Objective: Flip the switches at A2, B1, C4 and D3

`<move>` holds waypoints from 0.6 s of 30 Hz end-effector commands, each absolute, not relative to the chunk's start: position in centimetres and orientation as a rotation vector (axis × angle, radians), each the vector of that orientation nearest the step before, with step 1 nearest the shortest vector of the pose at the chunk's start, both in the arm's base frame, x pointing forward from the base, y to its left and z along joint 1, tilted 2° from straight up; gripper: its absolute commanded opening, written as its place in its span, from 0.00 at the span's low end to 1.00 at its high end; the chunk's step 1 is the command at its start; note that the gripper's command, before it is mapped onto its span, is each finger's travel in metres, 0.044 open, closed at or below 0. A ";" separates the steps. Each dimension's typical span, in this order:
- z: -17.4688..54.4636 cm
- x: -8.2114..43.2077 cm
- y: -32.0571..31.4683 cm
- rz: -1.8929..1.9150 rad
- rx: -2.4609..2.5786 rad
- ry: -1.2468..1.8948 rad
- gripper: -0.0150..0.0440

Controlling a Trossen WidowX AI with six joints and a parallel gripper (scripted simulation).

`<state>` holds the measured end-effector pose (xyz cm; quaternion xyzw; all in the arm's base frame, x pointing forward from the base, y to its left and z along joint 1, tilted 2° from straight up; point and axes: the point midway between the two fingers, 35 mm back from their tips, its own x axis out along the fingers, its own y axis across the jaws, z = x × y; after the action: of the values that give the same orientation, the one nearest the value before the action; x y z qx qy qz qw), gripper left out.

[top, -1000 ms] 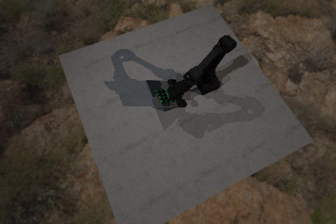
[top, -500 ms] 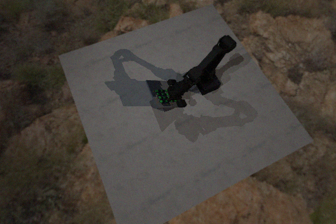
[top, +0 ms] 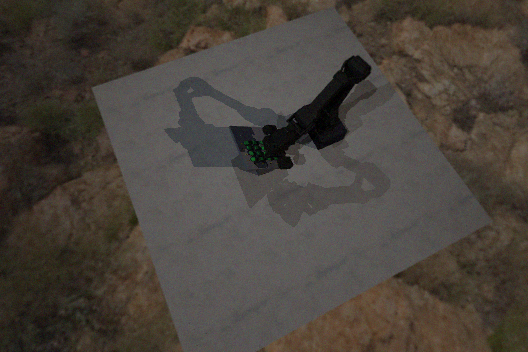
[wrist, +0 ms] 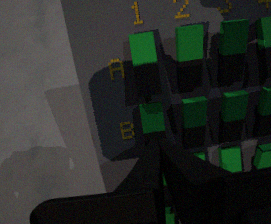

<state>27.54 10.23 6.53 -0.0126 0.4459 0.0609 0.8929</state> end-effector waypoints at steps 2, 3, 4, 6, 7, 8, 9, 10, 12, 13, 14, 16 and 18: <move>6.4 27.5 10.3 0.133 -0.028 0.927 0.25; 6.4 27.6 10.3 0.133 -0.028 0.927 0.25; 6.4 27.6 10.3 0.133 -0.028 0.927 0.25; 6.4 27.6 10.3 0.133 -0.028 0.927 0.25; 6.3 27.6 10.3 0.133 -0.028 0.927 0.25; 6.3 27.6 10.3 0.133 -0.028 0.927 0.25; 6.3 27.6 10.3 0.133 -0.028 0.927 0.25; 6.3 27.6 10.3 0.133 -0.028 0.927 0.25; 6.3 27.6 10.3 0.133 -0.028 0.927 0.25; 6.3 27.6 10.3 0.133 -0.028 0.927 0.25; 6.3 27.6 10.3 0.133 -0.028 0.927 0.25; 6.2 27.7 10.3 0.133 -0.028 0.927 0.25; 7.1 27.3 10.3 0.127 -0.026 0.928 0.25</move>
<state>27.61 10.24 6.39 -0.0130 0.4465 0.0610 0.8926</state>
